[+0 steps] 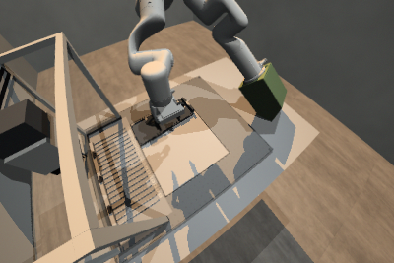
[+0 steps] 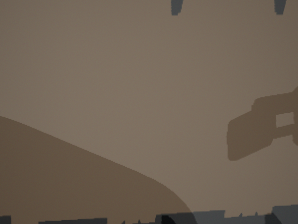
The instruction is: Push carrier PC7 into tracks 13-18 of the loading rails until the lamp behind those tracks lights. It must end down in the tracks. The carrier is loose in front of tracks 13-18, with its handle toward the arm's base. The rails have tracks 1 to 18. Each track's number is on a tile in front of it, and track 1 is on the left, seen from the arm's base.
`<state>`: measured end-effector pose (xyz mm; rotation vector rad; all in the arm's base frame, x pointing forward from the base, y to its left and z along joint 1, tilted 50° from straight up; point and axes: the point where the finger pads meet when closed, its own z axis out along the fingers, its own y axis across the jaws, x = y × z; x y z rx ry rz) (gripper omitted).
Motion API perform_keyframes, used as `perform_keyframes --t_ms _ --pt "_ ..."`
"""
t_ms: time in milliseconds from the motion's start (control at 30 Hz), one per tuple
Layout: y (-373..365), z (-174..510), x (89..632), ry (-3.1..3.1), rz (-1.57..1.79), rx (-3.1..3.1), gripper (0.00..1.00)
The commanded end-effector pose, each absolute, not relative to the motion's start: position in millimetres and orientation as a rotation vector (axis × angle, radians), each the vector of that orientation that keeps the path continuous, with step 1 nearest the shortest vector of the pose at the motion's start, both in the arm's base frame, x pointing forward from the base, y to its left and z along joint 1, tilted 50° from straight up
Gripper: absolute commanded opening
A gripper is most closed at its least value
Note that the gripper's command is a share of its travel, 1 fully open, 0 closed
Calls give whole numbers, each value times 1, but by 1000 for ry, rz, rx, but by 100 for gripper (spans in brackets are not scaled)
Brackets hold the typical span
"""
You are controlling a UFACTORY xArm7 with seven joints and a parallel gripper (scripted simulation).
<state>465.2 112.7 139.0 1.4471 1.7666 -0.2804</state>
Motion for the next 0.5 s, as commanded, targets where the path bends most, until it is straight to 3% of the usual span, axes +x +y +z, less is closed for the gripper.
perform_keyframes --t_ms 0,467 --pt "115 140 465 1768 -274 1444 100" --pt "105 129 473 1768 -274 1444 100"
